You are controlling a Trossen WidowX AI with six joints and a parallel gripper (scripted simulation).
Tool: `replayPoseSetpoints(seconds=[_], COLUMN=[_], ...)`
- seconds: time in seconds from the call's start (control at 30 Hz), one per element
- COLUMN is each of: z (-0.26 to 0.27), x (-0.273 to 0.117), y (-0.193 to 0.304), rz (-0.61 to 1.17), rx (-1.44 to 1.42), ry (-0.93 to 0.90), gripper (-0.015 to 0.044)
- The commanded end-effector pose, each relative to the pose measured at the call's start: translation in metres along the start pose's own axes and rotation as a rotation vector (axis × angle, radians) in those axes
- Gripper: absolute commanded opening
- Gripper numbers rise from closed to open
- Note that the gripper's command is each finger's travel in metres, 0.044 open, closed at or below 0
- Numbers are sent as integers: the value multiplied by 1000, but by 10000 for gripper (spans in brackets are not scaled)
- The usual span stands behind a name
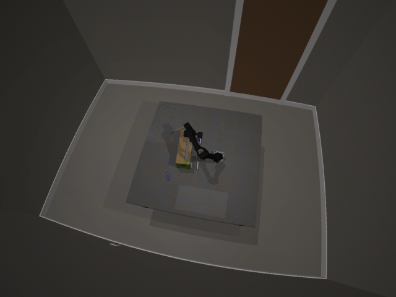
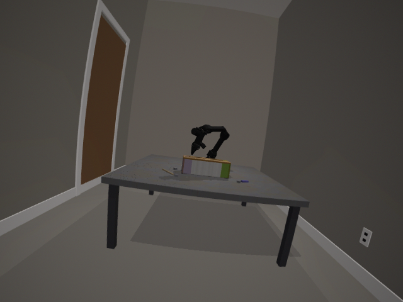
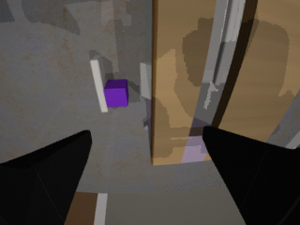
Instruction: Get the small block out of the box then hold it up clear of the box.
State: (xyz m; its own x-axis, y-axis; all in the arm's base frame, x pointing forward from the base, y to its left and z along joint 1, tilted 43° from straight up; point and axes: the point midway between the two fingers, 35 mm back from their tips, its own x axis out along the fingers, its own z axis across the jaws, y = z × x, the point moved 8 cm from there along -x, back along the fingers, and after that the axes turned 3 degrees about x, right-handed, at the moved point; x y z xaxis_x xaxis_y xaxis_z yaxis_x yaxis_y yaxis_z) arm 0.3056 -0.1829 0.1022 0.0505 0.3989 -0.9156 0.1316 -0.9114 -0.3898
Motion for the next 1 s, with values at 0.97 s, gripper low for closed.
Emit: replayPoseSetpoints(seconds=[0.97], z=[31], x=[-2], y=[39], rz=[-280], rx=[2124], ry=[-95], gripper=[285])
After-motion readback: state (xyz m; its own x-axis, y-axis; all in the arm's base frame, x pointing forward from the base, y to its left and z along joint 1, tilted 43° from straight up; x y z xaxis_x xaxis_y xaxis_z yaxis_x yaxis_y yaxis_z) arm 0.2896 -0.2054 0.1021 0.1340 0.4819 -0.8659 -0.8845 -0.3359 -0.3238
